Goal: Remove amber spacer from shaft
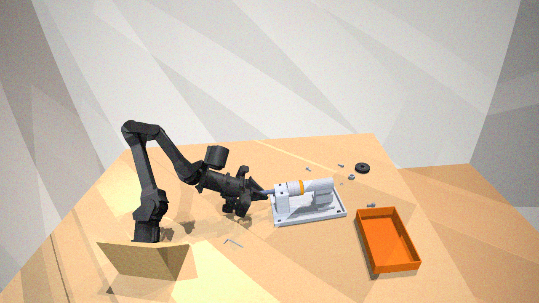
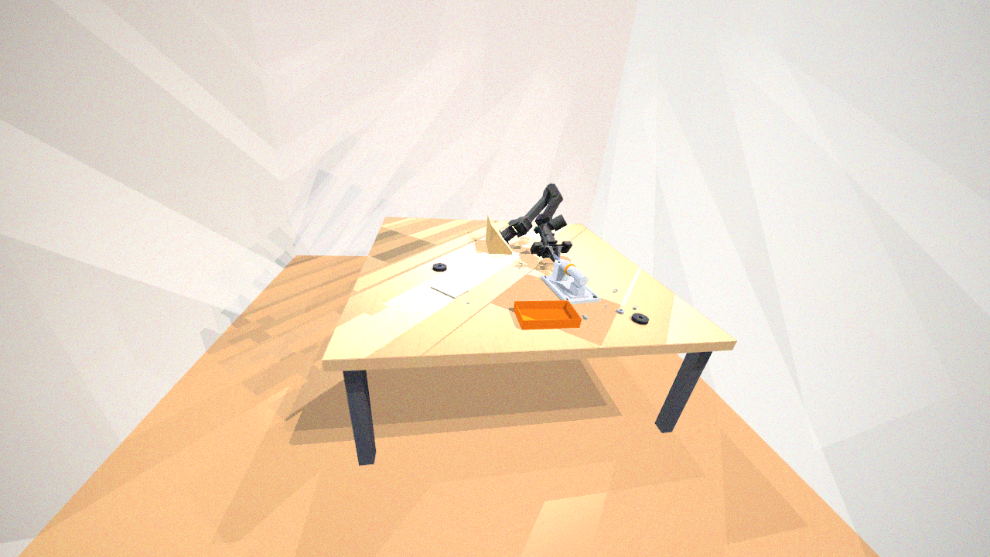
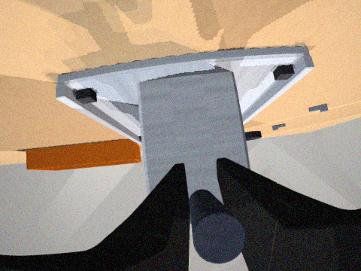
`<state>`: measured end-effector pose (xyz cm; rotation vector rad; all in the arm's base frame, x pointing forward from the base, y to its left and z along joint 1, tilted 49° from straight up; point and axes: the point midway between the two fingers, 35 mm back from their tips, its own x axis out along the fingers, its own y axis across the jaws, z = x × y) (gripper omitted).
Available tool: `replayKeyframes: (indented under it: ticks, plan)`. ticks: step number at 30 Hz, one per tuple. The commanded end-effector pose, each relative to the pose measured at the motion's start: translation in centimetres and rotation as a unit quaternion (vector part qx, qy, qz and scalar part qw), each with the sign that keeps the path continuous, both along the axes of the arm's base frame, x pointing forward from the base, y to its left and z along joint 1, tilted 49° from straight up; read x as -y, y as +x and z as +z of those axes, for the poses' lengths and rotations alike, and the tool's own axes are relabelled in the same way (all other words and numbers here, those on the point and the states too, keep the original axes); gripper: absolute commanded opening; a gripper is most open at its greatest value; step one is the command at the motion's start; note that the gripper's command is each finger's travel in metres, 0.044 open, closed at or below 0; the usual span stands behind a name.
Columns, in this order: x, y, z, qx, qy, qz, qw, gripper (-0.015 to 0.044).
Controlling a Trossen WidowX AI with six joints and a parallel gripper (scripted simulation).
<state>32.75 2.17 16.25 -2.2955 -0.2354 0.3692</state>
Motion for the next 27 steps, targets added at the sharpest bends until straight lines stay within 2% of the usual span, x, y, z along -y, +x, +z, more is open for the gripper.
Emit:
replayKeyframes:
  ticks: [1,27]
  plan:
    - [0.03,-0.10,-0.08,-0.001,0.002,-0.001,1.000,0.0000]
    - [-0.01,-0.43,-0.13,-0.001,0.002,-0.001,1.000,0.0000]
